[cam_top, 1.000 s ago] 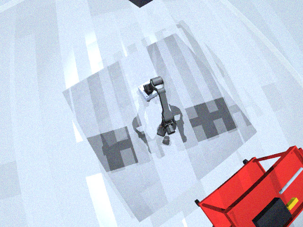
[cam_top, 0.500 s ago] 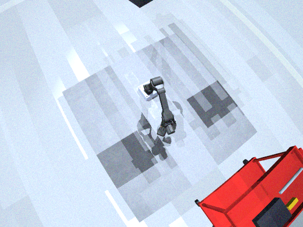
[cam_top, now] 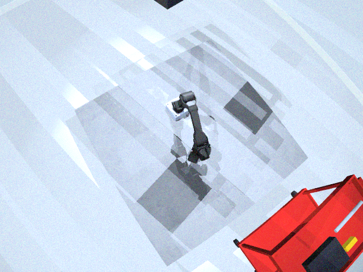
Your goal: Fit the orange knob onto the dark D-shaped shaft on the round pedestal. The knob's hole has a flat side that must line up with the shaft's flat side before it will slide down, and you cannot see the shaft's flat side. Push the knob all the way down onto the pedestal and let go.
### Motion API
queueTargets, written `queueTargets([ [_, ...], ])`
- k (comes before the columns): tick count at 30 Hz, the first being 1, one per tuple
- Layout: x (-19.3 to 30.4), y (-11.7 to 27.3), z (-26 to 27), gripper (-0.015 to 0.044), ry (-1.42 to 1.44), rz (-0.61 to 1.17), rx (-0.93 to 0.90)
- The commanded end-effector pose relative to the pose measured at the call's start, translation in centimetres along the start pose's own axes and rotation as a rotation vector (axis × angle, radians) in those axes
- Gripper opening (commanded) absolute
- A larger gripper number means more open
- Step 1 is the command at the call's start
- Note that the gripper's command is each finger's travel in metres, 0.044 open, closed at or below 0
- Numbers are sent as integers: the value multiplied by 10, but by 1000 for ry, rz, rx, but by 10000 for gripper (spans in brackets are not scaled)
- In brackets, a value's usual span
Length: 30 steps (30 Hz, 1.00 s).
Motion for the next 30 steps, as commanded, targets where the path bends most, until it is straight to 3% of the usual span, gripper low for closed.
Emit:
queueTargets([
  [1, -1, 0, -1, 0, 4, -4, 2],
  [30, -4, 3, -4, 0, 214, -4, 3],
])
Point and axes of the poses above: the point midway between the two fingers, 35 mm back from their tips, its own y axis back along the fingers, its own z axis across the jaws, x = y × z, the point moved 6 cm from there along y, back along the fingers, and after that the axes turned 2 degrees about -y, right-handed, at the moved point
